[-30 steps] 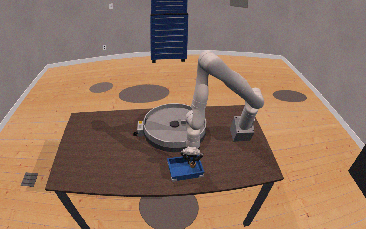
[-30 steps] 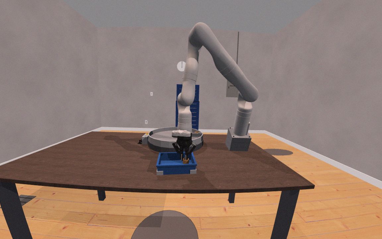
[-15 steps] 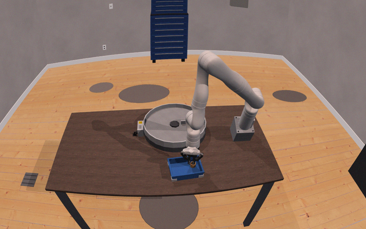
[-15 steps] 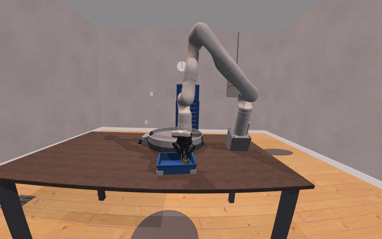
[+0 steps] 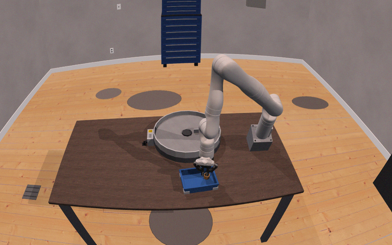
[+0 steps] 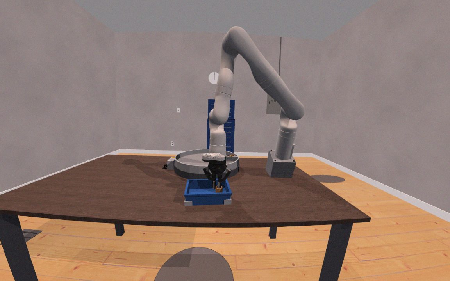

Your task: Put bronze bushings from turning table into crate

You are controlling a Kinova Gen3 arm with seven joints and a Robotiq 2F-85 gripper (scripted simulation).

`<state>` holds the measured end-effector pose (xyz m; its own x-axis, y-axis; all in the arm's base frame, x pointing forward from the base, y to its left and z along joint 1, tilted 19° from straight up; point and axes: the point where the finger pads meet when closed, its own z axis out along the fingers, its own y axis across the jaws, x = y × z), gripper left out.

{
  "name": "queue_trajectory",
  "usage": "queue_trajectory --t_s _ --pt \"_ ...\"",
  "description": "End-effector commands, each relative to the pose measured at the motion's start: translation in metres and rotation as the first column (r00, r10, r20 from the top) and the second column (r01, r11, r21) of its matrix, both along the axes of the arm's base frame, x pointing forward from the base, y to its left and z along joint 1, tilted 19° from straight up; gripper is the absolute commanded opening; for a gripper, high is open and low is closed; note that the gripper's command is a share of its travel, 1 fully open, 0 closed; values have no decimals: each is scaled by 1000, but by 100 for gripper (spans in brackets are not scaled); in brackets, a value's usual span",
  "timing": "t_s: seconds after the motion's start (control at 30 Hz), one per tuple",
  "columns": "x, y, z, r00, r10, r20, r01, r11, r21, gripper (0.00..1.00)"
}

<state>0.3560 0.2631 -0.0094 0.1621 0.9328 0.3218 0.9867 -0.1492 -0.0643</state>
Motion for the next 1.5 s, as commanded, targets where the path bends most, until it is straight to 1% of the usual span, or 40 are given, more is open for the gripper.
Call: queue_trajectory --t_s 0.0,1.1,1.27,1.47 --pt "1 0 1 1000 -1 1 1 1000 0 16" --pt "1 0 1 1000 -1 1 1 1000 0 16" --pt "1 -2 5 1000 0 1 0 1000 0 16" --pt "1 -2 5 1000 0 1 0 1000 0 16"
